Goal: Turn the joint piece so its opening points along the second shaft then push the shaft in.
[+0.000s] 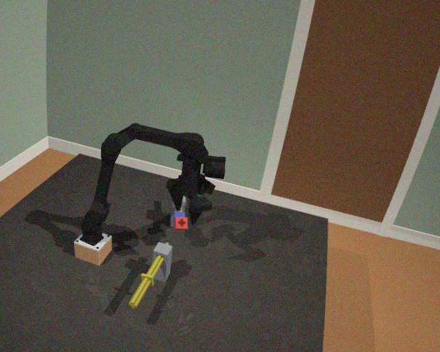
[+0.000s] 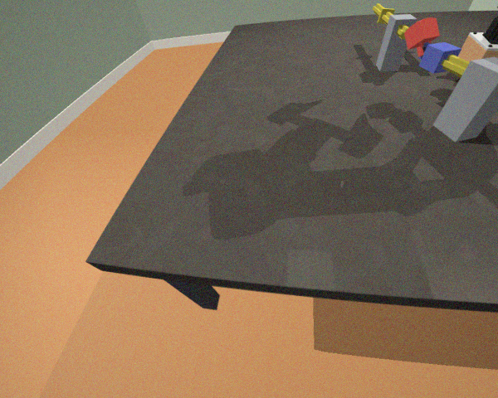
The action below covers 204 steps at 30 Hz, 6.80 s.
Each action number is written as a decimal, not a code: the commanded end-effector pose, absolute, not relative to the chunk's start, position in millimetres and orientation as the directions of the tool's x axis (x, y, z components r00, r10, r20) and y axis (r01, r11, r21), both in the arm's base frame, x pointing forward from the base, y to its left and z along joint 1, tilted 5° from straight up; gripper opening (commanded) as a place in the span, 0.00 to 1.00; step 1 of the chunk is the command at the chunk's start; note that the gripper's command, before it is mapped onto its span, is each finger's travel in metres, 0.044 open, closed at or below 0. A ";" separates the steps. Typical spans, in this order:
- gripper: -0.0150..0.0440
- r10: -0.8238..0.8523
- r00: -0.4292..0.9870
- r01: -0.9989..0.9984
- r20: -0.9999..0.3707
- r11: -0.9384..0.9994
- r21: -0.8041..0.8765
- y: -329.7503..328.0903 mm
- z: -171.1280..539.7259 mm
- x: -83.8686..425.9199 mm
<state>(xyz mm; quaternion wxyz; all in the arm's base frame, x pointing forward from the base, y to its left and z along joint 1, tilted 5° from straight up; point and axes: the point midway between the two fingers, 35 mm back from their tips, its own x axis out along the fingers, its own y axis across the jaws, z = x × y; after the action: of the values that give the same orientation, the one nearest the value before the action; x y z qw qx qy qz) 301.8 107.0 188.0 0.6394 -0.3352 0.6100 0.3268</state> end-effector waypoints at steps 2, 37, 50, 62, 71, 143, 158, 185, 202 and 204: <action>1.00 -0.006 0.052 -0.895 -0.999 0.444 -0.050 106.9 186.7 301.7; 1.00 -0.092 0.115 -0.843 -0.989 -0.535 -0.048 110.7 178.2 300.3; 1.00 -0.091 0.112 -0.845 -0.990 -0.533 -0.047 116.1 135.6 303.4; 1.00 -0.090 0.110 -0.846 -0.990 -0.532 -0.046 121.2 101.4 299.8; 1.00 -0.085 0.110 -0.845 -0.990 -0.532 -0.049 157.0 103.3 278.8; 0.56 -0.085 0.107 -0.846 -0.991 -0.532 -0.046 175.4 75.1 267.2; 0.56 -0.085 0.107 -0.846 -0.991 -0.532 -0.046 175.4 75.1 267.2; 0.56 -0.085 0.107 -0.846 -0.991 -0.532 -0.046 175.4 75.1 267.2; 0.56 -0.085 0.107 -0.846 -0.991 -0.532 -0.046 175.4 75.1 267.2; 0.56 -0.085 0.107 -0.846 -0.991 -0.532 -0.046 175.4 75.1 267.2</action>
<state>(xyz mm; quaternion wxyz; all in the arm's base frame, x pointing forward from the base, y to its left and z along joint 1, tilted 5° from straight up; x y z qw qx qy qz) 267.0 175.7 75.3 0.3356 -0.6637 0.3506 0.5692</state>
